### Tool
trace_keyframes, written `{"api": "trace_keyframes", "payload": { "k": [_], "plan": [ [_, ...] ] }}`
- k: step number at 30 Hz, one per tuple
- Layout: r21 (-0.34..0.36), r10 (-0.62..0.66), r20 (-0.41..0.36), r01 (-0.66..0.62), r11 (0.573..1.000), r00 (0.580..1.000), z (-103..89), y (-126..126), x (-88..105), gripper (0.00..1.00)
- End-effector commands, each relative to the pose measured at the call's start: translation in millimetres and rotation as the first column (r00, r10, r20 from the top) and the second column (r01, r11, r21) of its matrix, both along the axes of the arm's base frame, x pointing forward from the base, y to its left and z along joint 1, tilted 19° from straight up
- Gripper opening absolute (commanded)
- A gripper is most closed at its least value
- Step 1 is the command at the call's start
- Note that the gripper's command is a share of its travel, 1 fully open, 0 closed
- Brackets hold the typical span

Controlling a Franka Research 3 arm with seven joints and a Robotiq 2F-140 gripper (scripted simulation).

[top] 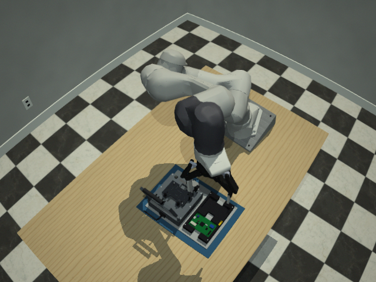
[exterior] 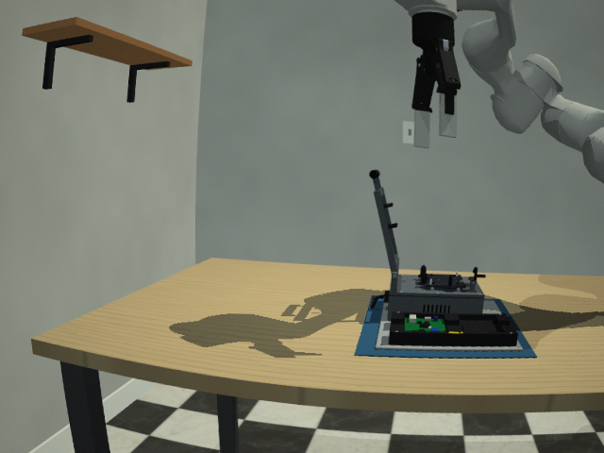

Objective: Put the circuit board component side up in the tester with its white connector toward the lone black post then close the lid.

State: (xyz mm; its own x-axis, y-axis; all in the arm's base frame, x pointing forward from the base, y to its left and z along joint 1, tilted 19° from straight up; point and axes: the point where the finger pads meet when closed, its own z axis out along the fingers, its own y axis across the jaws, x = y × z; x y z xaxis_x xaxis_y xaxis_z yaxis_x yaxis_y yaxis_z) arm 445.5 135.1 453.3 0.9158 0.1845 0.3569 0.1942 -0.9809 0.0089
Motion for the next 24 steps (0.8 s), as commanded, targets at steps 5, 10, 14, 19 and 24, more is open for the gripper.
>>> {"api": "trace_keyframes", "payload": {
  "k": [5,10,14,19,24],
  "plan": [
    [-0.138,0.326,-0.026,-0.327,0.935,0.945,-2.9,-7.1,0.5,1.00],
    [-0.191,0.457,-0.050,-0.458,0.868,0.888,-2.9,-7.1,0.5,1.00],
    [-0.228,0.543,-0.073,-0.544,0.808,0.837,-2.9,-7.1,0.5,1.00],
    [-0.272,0.639,-0.108,-0.641,0.718,0.762,-2.9,-7.1,0.5,1.00],
    [-0.310,0.717,-0.145,-0.720,0.621,0.681,-2.9,-7.1,0.5,1.00]
  ]
}}
